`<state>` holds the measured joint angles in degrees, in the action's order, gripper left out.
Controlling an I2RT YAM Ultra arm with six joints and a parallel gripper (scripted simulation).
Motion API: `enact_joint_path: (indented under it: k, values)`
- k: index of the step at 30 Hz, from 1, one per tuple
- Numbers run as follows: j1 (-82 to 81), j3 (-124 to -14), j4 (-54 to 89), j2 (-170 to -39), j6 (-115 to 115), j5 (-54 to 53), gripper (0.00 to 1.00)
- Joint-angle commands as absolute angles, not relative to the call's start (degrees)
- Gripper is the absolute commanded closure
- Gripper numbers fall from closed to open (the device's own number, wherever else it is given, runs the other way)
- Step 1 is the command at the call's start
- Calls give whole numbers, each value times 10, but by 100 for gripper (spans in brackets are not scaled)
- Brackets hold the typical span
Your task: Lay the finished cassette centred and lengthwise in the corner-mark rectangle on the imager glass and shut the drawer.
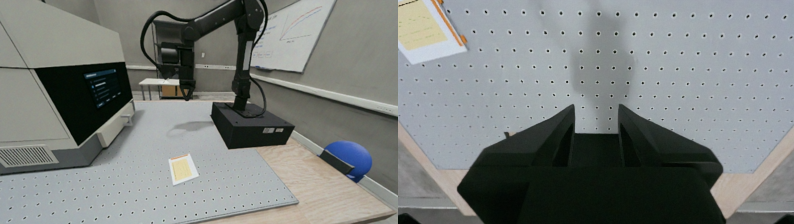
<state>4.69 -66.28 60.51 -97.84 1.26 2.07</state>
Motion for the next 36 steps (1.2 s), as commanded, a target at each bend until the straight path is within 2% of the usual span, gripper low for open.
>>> enact_joint_path:
  k: [1, 14, 24, 36]
  values:
    - [51, -681, 626, -967, 21, 22, 65]
    - [50, -670, 619, -972, 17, 22, 65]
    - [42, -737, 694, -957, 23, 21, 65]
    - [42, -719, 696, -967, 22, 21, 65]
